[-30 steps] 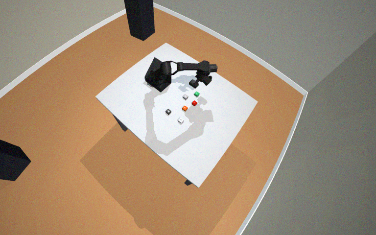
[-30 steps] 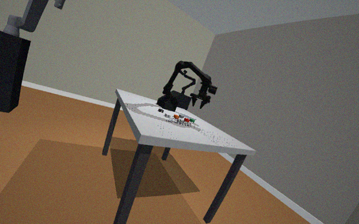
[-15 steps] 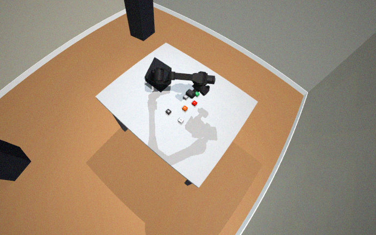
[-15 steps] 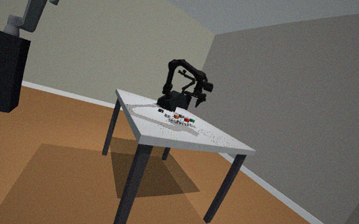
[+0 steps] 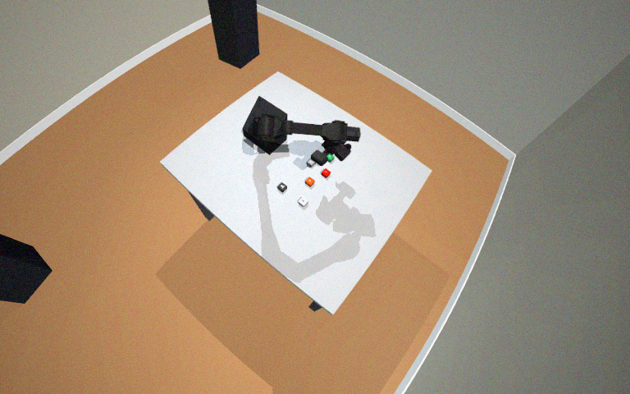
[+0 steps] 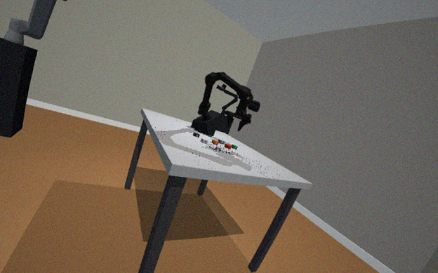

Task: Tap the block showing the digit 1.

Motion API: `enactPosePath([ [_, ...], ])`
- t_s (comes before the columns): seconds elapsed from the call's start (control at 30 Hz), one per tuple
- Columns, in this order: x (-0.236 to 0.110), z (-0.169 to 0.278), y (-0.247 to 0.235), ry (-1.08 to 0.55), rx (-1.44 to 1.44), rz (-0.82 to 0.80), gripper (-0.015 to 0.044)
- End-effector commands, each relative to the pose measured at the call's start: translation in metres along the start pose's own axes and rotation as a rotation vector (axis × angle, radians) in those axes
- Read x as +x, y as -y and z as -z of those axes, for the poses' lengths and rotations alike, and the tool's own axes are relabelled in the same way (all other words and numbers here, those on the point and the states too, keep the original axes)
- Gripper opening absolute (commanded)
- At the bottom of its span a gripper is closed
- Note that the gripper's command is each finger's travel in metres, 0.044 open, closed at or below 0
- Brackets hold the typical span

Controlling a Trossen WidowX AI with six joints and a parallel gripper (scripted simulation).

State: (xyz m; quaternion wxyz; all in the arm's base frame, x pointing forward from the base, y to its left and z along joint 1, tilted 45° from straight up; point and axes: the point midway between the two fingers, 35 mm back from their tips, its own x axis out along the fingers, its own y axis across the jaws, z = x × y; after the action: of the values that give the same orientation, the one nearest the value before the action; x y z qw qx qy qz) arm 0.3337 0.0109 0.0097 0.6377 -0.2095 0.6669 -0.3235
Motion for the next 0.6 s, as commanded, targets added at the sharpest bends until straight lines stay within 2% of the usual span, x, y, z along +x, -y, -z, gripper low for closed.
enactPosePath([
  [0.0, 0.003, 0.000, 0.001, 0.001, -0.006, 0.003, 0.0374],
  [0.17, 0.078, 0.000, 0.002, 0.002, -0.006, 0.007, 0.0242],
  [0.43, 0.081, 0.000, 0.002, 0.002, -0.006, 0.007, 0.0033],
  [0.57, 0.081, 0.000, 0.002, 0.002, -0.006, 0.007, 0.0020],
])
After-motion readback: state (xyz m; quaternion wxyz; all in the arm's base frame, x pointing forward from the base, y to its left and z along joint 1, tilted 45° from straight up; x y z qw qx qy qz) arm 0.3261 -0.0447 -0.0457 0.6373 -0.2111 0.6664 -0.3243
